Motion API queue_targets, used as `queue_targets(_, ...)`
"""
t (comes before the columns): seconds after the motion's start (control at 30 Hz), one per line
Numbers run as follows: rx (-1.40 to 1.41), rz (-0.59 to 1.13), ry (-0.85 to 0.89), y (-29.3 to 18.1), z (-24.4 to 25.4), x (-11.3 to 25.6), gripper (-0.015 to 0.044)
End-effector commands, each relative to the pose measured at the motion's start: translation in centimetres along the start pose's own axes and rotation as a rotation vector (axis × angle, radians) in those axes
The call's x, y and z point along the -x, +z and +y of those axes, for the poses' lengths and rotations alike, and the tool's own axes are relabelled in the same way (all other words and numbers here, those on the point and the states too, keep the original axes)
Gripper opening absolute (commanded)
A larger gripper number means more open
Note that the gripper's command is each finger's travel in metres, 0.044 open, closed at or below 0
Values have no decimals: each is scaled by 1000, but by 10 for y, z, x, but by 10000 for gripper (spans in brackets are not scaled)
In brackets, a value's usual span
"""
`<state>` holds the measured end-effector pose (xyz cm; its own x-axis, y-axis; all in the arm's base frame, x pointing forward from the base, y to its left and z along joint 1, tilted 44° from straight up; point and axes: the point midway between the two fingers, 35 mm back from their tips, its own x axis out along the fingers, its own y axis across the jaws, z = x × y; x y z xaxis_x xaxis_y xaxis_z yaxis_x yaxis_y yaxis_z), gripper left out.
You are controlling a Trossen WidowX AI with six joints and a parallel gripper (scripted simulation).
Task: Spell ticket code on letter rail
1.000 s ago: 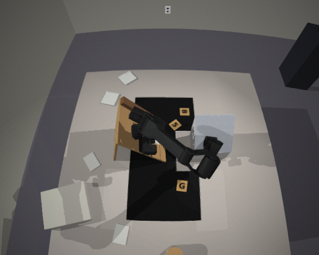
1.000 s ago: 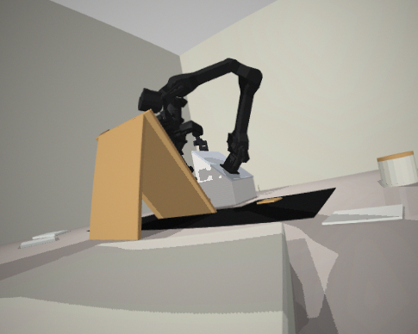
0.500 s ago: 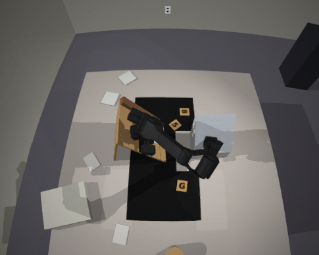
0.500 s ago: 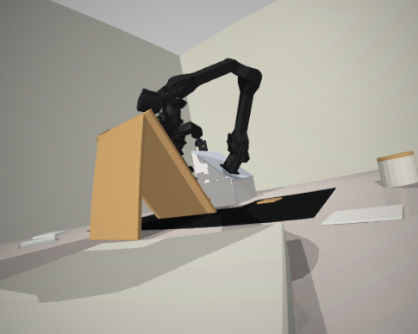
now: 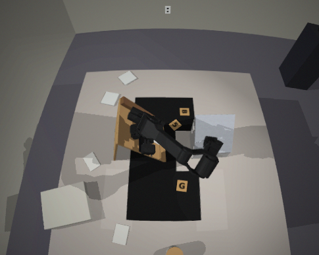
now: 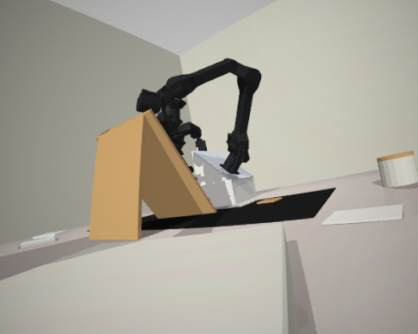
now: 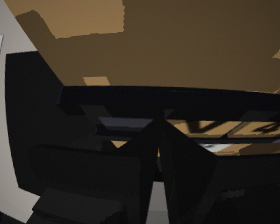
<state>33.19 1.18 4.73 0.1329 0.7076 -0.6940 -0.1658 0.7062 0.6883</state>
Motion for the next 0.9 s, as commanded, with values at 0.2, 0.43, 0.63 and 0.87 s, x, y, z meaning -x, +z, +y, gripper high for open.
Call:
queue_targets(0.2,2,0,2,0,-3,0,0)
queue_targets(0.43,3,0,2,0,-6,0,0)
queue_targets(0.63,3,0,2,0,-8,0,0)
queue_targets(0.87,3,0,1,0,-10,0,0)
